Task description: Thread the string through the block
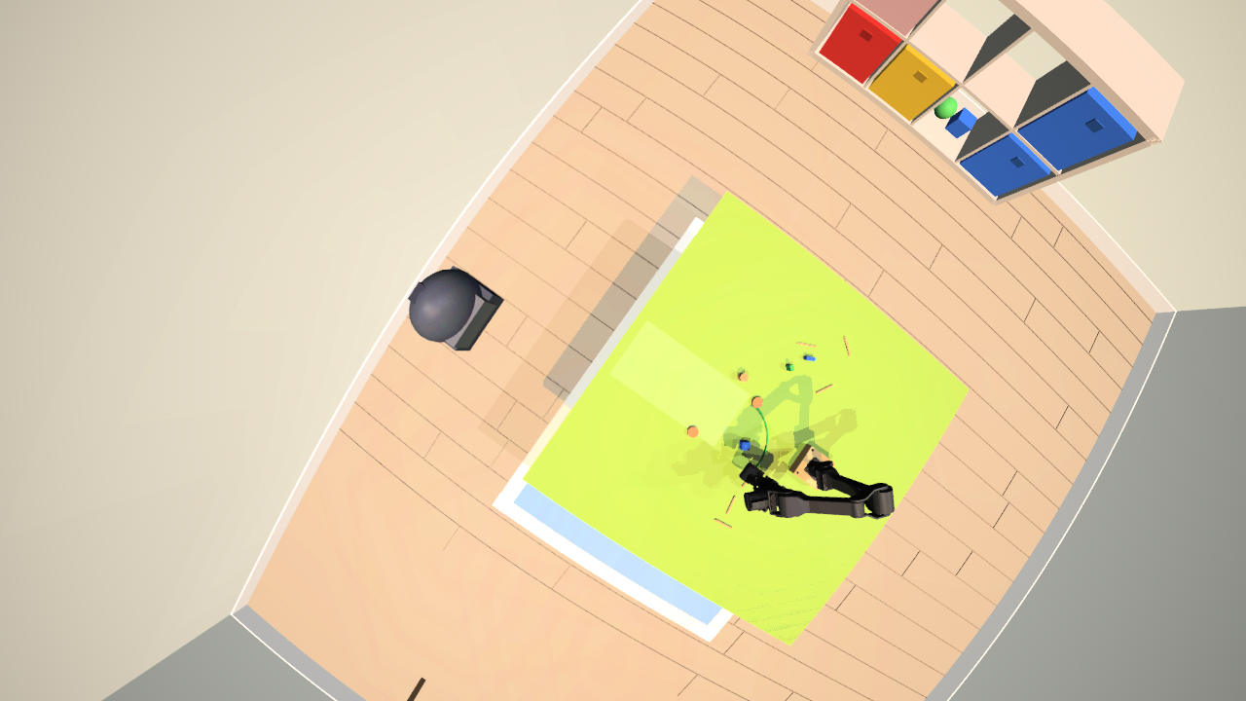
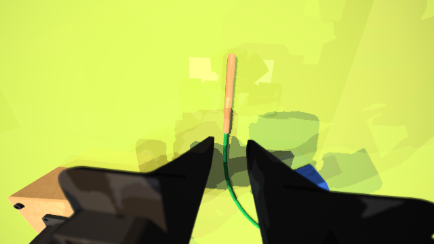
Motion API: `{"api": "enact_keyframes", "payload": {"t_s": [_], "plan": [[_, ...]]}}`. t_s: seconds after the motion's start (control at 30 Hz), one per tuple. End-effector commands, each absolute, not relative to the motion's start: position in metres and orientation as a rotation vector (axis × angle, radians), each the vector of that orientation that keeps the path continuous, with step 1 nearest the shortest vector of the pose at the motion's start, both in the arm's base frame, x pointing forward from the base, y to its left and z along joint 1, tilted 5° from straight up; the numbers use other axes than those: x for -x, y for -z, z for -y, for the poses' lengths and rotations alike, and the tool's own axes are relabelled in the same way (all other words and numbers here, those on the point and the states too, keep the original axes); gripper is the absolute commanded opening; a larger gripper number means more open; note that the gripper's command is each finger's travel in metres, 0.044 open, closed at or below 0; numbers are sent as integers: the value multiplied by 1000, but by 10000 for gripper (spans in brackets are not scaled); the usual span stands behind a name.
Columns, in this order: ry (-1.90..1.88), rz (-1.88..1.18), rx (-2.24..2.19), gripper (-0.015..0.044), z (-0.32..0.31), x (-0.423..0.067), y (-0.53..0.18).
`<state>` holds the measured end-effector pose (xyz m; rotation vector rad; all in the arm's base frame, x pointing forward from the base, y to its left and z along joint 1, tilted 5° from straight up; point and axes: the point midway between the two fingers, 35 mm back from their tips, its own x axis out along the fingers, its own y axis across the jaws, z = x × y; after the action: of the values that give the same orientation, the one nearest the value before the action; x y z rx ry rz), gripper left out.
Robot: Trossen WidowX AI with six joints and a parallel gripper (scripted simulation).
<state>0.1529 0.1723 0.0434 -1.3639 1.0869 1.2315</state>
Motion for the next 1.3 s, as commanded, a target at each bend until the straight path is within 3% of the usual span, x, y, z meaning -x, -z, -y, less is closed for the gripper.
{"api": "enact_keyframes", "payload": {"t_s": [0.0,1.13,1.27], "plan": [[-1232,-1101,1373,122,-170,-153,-34],[-1232,-1101,1374,122,-167,-154,3],[-1232,-1098,1367,17,-168,-154,1]]}}
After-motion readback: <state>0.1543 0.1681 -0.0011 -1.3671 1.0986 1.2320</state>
